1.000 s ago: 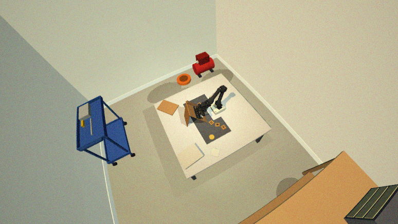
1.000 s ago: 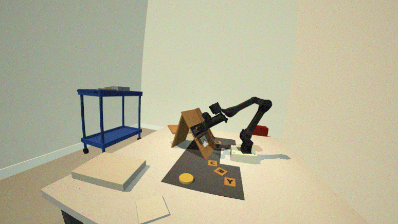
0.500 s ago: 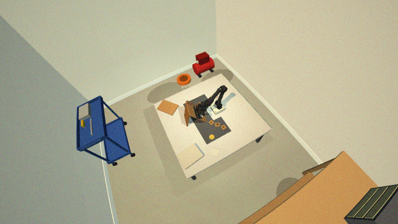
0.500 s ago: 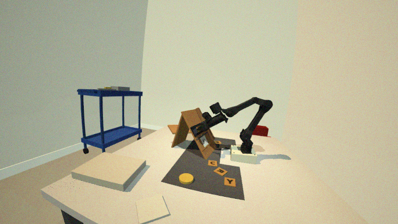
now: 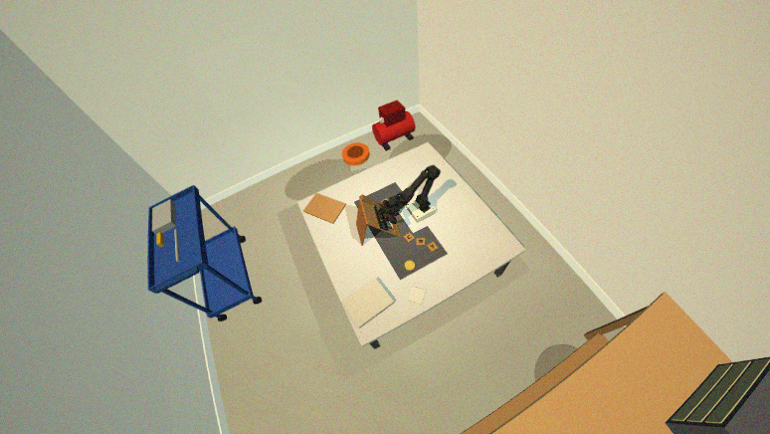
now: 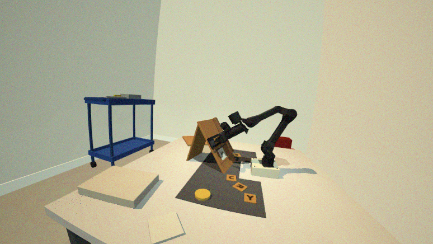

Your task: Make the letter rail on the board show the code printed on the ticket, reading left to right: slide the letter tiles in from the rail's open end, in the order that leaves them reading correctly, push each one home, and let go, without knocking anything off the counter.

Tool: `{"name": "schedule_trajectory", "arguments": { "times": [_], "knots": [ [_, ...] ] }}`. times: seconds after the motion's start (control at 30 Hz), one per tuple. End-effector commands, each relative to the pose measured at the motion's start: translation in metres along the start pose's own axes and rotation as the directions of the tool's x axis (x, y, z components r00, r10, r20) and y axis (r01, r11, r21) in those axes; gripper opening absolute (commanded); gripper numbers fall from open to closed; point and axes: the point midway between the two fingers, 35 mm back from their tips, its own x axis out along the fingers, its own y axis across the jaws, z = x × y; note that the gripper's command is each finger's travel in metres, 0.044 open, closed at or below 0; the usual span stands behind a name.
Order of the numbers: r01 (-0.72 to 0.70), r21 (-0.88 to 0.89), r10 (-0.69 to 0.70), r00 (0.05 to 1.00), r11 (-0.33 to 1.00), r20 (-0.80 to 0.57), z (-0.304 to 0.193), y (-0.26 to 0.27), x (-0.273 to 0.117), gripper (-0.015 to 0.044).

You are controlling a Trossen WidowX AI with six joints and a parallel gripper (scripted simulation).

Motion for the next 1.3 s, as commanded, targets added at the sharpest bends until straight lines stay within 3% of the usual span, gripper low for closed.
{"name": "schedule_trajectory", "arguments": {
  "times": [0.0,1.27],
  "knots": [
    [0.000,0.001,0.000,1.000,1.000,0.004,0.001,0.000,-0.006,0.0295],
    [-0.001,0.001,0.001,1.000,1.000,0.002,-0.002,0.001,-0.032,0.0295]
  ]
}}
